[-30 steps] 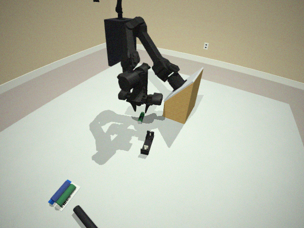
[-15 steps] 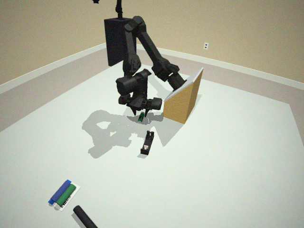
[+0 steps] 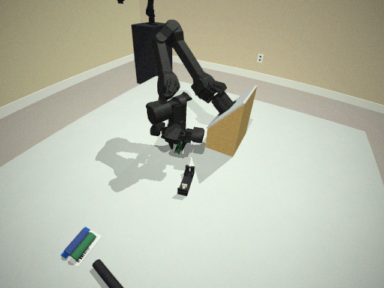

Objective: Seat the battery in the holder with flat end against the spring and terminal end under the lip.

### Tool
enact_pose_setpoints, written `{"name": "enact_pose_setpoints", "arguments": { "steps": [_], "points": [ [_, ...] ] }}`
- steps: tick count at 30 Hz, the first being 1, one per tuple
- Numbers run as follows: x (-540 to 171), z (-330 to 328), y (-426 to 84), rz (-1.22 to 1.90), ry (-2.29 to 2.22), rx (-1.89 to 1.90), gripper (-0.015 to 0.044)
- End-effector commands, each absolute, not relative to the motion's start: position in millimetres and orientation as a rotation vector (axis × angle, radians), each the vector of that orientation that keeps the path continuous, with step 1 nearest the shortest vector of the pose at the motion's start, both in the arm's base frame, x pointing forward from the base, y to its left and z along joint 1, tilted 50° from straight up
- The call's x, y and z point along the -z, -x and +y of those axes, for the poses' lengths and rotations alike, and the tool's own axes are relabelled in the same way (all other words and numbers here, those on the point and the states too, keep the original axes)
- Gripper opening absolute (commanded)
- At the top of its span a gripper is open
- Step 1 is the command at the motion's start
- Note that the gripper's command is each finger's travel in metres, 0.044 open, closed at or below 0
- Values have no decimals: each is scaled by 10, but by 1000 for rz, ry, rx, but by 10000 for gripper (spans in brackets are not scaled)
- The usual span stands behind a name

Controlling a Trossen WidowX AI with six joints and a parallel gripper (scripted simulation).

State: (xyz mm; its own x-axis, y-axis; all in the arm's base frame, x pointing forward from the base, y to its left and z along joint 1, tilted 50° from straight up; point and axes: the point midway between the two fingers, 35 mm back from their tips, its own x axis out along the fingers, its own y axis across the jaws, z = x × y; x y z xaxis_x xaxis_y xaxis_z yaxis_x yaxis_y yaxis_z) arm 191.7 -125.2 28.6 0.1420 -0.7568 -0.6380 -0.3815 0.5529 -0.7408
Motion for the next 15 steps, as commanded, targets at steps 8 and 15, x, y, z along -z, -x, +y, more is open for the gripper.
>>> {"name": "enact_pose_setpoints", "arguments": {
  "steps": [8,15],
  "points": [
    [-247,-1252,-1891,1484,1038,340,84],
    [-250,-1246,-1891,1484,1037,339,60]
  ]
}}
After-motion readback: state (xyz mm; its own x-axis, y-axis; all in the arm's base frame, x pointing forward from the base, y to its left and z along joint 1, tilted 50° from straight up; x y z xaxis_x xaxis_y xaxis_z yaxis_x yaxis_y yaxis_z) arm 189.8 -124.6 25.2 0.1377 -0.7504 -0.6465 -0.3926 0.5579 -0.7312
